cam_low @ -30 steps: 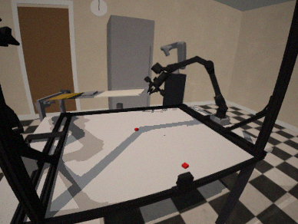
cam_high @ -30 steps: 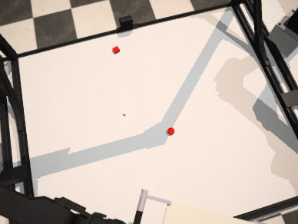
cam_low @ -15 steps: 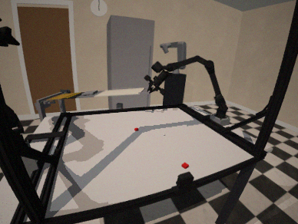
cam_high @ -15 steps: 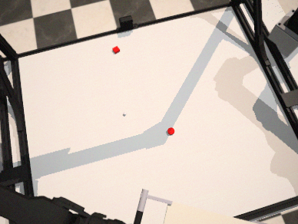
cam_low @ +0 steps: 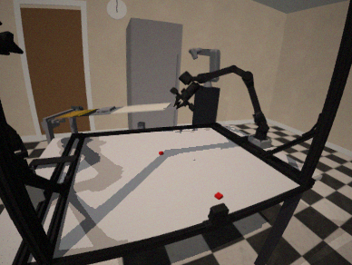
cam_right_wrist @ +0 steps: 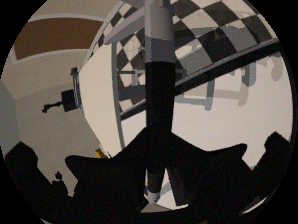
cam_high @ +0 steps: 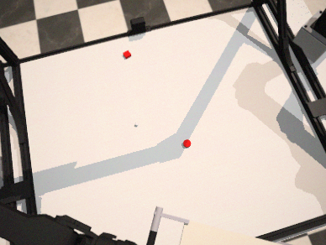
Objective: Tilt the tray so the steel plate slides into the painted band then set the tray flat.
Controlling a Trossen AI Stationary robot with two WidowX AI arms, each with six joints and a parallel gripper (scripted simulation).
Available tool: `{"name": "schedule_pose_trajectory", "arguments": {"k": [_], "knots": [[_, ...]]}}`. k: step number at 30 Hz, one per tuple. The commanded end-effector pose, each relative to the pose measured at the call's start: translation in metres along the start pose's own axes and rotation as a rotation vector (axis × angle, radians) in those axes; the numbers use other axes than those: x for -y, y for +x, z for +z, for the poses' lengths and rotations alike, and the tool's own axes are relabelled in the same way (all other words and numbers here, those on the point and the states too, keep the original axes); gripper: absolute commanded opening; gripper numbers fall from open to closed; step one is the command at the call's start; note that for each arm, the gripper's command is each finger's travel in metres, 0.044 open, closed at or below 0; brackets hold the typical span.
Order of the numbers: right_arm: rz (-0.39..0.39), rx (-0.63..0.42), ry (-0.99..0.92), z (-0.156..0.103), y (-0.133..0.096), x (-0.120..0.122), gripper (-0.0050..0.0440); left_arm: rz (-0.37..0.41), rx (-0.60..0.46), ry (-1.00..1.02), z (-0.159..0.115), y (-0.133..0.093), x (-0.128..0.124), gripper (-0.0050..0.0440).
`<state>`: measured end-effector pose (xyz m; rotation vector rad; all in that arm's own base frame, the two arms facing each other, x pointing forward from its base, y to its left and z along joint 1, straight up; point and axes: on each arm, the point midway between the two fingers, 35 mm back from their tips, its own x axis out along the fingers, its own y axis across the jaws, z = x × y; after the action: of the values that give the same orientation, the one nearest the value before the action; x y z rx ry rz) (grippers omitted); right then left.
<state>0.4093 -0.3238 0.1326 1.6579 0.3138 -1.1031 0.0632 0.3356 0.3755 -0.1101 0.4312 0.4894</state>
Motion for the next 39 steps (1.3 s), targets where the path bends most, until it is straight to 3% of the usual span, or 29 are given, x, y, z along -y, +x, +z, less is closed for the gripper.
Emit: {"name": "schedule_pose_trajectory", "arguments": {"k": [1,13,18,20,24,39], "knots": [[0.074,0.003,0.000,0.000,-0.022,-0.025,0.0000,-0.003,0.002,0.002,0.000,0.000,0.000,0.0440],[0.087,0.003,0.000,0.000,-0.027,-0.031,0.0000,-0.003,0.002,0.002,0.000,0.000,0.000,0.0440],[0.041,0.003,0.000,0.000,0.036,0.036,0.0000,-0.003,0.002,0.002,0.000,0.000,0.000,0.0440],[0.012,0.003,0.000,0.000,0.050,0.050,0.0000,-0.003,0.002,0.002,0.000,0.000,0.000,0.0440],[-0.034,0.003,0.000,0.000,0.050,0.050,0.0000,-0.003,0.002,0.002,0.000,0.000,0.000,0.0440],[-0.020,0.003,0.000,0.000,0.027,0.028,0.0000,-0.003,0.002,0.002,0.000,0.000,0.000,0.0440]]}}
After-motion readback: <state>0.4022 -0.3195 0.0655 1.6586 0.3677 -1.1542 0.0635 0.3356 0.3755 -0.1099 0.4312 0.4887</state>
